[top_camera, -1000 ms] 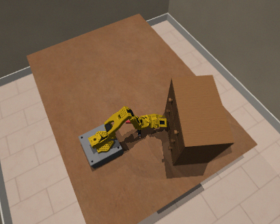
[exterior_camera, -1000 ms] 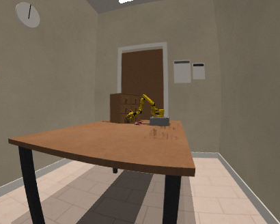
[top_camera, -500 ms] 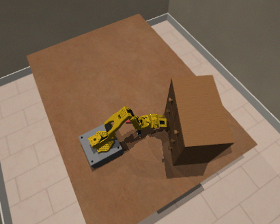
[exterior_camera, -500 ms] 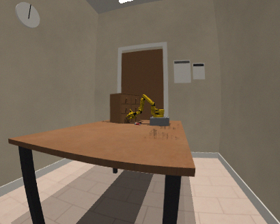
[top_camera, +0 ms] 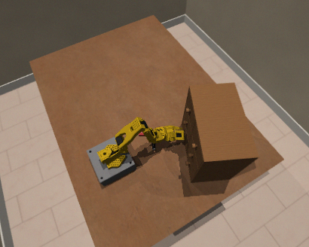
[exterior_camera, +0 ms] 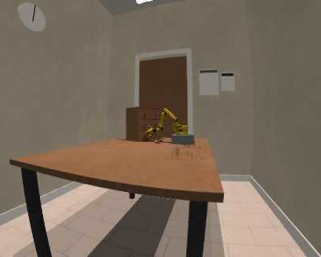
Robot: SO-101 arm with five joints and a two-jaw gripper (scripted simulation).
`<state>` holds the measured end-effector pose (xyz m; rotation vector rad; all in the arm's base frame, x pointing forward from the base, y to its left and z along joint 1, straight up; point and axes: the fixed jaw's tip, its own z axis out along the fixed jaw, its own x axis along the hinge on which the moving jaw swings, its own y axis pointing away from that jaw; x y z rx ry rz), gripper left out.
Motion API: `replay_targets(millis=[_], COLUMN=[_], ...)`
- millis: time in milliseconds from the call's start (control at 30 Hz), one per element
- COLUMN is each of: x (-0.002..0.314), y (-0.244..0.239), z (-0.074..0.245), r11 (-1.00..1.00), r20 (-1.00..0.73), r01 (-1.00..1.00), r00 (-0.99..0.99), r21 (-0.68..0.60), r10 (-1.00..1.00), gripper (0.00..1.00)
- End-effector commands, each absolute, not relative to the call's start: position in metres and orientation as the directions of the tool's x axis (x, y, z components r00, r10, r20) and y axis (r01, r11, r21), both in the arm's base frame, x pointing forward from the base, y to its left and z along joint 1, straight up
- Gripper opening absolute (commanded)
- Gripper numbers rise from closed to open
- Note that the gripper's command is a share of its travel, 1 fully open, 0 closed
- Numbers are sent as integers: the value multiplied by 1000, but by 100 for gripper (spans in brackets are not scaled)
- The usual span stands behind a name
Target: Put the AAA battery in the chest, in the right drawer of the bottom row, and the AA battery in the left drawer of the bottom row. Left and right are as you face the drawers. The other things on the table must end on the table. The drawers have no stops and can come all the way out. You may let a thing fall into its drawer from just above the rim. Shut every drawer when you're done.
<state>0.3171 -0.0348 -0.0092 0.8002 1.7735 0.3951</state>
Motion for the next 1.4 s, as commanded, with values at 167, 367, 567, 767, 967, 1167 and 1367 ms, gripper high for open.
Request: replay_targets(millis=[167,367,567,767,967,1167,1367], x=[315,315,315,315,315,315,315], y=[-37,-37,-37,-37,-37,-37,-37], z=[-10,-10,-10,-10,-10,-10,-10], r11=[708,708,708,708,708,708,708], r20=[-700,-700,-700,-700,-700,-700,-700], r01=[330,330,330,330,330,330,330], r00=[-166,-166,-166,-166,-166,-166,-166], r21=[624,624,624,624,624,624,624], r10=[694,694,694,694,694,694,694], gripper=[21,21,21,21,21,17,13])
